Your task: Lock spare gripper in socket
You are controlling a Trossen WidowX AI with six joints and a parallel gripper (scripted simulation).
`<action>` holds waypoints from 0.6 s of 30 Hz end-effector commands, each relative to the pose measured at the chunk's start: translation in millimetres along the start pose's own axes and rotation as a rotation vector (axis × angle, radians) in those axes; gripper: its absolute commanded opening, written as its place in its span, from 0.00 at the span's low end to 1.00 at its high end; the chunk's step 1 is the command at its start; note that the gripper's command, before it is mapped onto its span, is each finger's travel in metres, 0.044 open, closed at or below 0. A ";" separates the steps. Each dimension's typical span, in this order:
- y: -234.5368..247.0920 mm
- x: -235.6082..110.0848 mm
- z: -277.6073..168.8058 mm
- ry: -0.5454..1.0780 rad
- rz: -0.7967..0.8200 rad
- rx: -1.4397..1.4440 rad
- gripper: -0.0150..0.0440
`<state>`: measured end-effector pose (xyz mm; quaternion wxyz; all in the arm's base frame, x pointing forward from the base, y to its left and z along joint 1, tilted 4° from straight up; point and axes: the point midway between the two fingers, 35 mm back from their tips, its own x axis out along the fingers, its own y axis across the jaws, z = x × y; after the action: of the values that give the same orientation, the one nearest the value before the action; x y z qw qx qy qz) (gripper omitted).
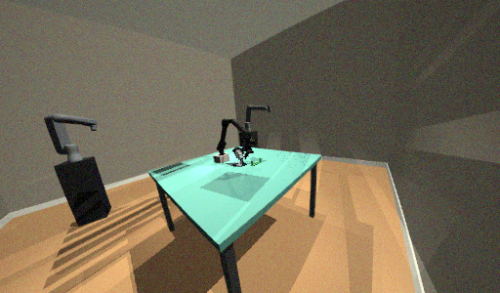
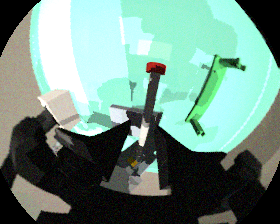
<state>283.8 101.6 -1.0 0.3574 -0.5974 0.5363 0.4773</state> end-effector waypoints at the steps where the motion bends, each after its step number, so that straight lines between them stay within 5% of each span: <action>1: 0.0 0.0 0.0 0.000 0.000 0.000 0.59; 18: 5.1 -33.3 16.1 0.012 0.014 -0.009 0.59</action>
<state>277.4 120.6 20.5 0.3467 -0.5983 0.5410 0.4786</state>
